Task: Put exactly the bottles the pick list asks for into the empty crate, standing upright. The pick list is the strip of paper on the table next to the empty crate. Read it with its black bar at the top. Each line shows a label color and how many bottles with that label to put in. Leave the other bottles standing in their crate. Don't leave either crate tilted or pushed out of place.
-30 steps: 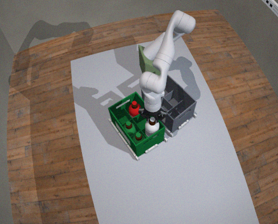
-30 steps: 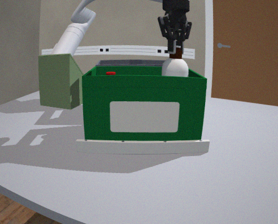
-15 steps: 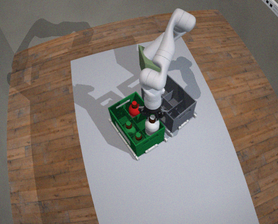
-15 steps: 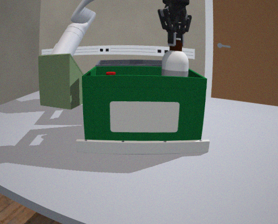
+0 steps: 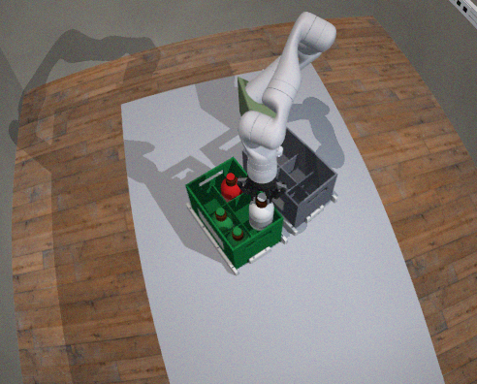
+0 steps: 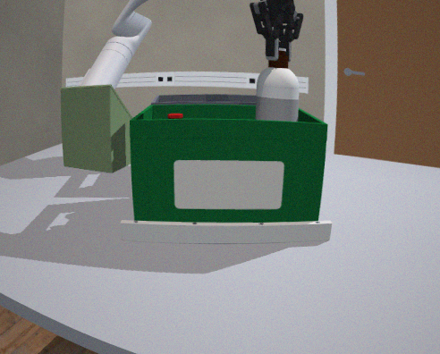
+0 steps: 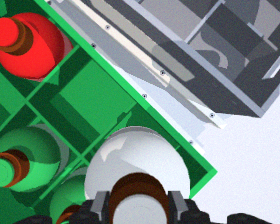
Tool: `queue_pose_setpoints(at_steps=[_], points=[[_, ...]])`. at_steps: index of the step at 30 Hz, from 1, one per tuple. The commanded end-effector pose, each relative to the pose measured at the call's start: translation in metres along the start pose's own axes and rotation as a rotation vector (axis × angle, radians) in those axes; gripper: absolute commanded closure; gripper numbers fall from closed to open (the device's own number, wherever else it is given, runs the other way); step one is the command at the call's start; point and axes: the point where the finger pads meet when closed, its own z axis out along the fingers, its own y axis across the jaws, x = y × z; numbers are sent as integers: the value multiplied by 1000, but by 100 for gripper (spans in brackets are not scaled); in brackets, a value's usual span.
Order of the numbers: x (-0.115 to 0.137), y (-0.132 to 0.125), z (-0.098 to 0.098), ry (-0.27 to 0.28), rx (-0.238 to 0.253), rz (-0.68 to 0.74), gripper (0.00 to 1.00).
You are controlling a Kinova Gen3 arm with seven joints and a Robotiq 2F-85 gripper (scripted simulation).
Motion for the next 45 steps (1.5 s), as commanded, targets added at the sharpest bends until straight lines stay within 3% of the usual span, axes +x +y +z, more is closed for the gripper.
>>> queue_pose_setpoints(at_steps=[1,30,45], points=[[-1,0,-6,-3,1,0,90],[0,0,-51,-3,1,0,90],[3,1,-57,-3,1,0,90]])
